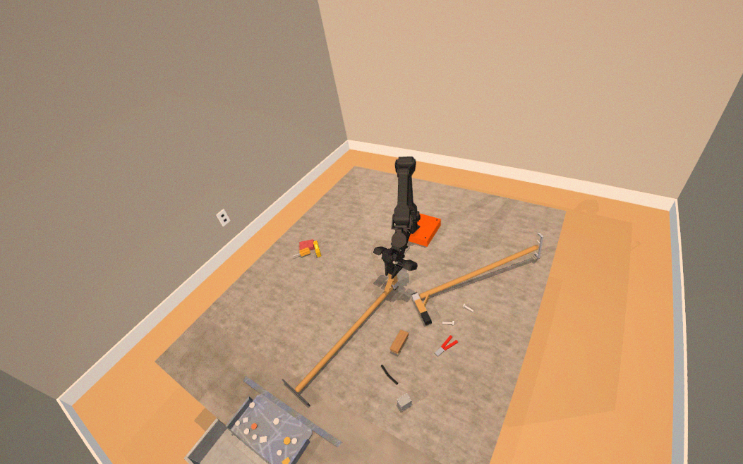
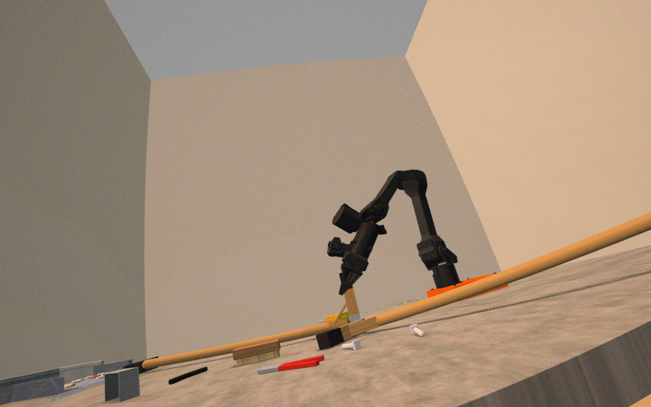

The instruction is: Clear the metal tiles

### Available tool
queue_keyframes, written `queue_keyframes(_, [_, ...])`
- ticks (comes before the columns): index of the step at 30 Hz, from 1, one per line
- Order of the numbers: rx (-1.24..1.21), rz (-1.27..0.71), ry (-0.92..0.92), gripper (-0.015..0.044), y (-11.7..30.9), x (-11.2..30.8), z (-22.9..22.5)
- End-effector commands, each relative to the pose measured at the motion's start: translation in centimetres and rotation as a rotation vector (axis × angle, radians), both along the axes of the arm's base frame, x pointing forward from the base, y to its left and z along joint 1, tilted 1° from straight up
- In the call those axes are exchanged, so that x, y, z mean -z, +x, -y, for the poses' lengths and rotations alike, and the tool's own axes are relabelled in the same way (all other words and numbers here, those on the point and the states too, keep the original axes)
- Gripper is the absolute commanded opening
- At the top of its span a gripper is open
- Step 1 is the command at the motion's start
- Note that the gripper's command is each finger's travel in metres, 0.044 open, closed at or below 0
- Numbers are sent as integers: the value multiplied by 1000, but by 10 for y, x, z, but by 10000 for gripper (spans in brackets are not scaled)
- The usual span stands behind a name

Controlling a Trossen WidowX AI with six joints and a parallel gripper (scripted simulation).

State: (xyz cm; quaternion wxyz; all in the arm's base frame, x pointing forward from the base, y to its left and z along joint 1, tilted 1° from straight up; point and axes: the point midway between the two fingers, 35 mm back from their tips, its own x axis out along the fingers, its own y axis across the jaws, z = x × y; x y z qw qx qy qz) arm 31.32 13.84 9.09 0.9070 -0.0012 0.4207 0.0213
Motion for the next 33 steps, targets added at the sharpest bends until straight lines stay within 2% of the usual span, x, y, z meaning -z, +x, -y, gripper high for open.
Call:
queue_keyframes(1, [-29, 2, 14, 0, 0, -3, -12])
queue_keyframes(19, [-97, 4, 13, 0, -5, -3, -31])
queue_keyframes(33, [-124, 4, 11, 0, -5, -3, -17])
